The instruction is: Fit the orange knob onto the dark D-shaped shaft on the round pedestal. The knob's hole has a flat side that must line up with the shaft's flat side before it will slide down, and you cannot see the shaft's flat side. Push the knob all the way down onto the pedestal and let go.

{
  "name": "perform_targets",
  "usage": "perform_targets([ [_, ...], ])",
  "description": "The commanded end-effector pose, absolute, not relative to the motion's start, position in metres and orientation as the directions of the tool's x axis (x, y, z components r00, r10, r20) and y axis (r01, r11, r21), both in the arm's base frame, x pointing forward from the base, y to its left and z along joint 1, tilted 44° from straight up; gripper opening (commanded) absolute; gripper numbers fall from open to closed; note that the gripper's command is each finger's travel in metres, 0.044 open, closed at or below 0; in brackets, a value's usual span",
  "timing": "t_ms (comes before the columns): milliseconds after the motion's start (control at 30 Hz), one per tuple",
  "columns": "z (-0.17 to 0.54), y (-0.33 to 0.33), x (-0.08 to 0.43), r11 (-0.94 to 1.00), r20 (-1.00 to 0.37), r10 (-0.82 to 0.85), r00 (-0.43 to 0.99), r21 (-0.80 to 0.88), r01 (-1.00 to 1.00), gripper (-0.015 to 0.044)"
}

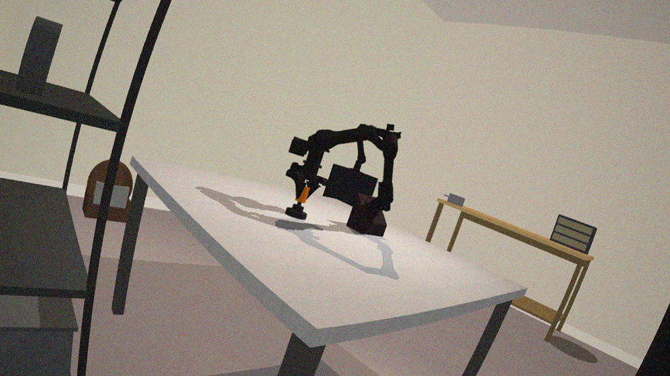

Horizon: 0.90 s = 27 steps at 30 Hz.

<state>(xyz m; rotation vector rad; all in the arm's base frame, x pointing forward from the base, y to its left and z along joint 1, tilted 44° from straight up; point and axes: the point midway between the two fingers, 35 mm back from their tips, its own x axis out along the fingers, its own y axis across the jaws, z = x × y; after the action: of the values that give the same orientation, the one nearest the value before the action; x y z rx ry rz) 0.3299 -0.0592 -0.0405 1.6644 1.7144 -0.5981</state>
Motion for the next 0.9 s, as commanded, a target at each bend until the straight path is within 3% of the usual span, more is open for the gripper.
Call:
perform_targets([
  [0, -0.0406, -0.0585, 0.3305, 0.079, -0.728, 0.684, 0.036, 0.123, 0.989, 0.0],
  [867, -0.0391, -0.0607, 0.3308, -0.073, -0.729, 0.684, 0.036, -0.02, 0.997, 0.0],
])
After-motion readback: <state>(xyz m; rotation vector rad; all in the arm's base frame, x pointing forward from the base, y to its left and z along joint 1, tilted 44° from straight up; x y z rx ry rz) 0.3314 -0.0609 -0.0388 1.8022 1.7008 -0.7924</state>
